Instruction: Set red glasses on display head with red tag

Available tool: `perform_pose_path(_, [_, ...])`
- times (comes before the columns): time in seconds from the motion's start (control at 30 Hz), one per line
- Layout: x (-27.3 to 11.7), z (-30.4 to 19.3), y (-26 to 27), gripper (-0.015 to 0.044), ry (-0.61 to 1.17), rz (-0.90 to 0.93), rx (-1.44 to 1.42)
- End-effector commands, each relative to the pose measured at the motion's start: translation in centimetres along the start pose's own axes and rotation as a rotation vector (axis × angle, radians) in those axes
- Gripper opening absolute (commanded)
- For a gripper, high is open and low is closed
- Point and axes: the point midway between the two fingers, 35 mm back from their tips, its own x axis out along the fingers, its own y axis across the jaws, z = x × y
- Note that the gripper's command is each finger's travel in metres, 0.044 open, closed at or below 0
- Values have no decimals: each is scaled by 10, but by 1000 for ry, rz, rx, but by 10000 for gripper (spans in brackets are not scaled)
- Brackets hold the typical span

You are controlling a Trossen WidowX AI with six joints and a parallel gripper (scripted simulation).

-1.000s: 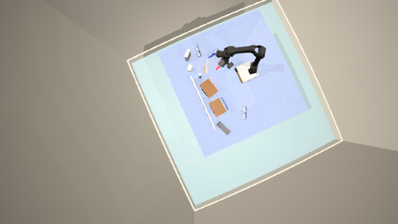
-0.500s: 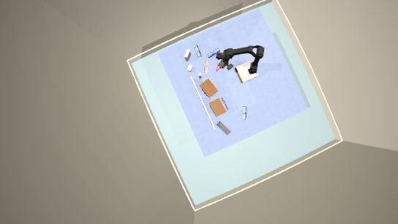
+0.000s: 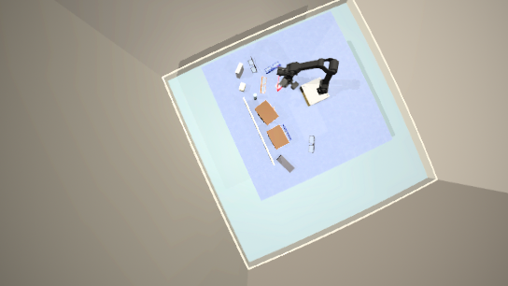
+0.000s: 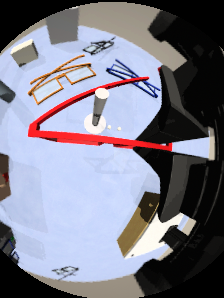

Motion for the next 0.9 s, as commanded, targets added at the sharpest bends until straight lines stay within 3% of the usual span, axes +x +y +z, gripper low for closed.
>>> perform_pose_path(0.0, [0,-2,3,0,-1,1,1])
perform_pose_path(0.87, [0,-12,14,0,-1,2,1])
